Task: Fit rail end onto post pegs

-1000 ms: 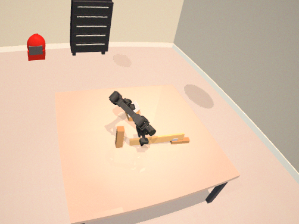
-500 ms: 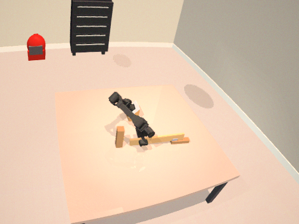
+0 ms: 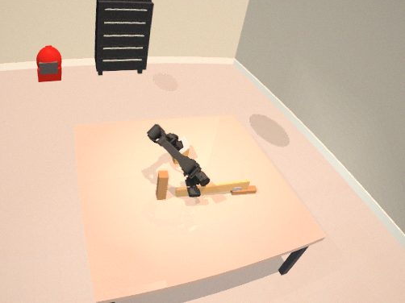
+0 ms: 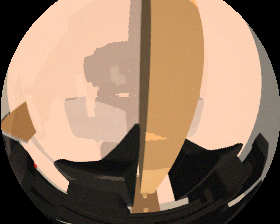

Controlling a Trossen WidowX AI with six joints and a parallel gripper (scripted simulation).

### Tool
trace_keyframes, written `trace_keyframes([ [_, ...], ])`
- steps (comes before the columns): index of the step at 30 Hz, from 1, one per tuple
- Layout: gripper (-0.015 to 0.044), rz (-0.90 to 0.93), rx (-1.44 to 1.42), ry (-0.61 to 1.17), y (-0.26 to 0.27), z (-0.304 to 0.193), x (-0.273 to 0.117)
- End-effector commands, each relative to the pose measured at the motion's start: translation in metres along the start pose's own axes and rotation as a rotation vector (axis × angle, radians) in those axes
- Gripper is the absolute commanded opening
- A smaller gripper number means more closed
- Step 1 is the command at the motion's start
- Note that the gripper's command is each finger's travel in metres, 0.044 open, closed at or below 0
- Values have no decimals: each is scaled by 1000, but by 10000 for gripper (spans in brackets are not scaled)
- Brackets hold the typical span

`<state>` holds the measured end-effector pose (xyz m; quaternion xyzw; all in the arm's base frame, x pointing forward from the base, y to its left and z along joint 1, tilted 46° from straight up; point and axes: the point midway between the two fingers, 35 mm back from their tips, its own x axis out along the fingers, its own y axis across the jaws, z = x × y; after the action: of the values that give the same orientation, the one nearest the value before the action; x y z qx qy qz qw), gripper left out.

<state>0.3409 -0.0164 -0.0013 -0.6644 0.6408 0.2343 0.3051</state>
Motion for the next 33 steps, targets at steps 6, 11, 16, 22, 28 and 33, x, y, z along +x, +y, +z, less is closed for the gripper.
trace_keyframes([
  [6, 0, -1, -3, 3, 0, 0, 1],
  [11, 0, -1, -3, 3, 0, 0, 1],
  [16, 0, -1, -3, 3, 0, 0, -2],
  [22, 0, -1, -3, 3, 0, 0, -5],
  [28, 0, -1, -3, 2, 0, 0, -8],
  [33, 0, -1, -3, 2, -1, 0, -10],
])
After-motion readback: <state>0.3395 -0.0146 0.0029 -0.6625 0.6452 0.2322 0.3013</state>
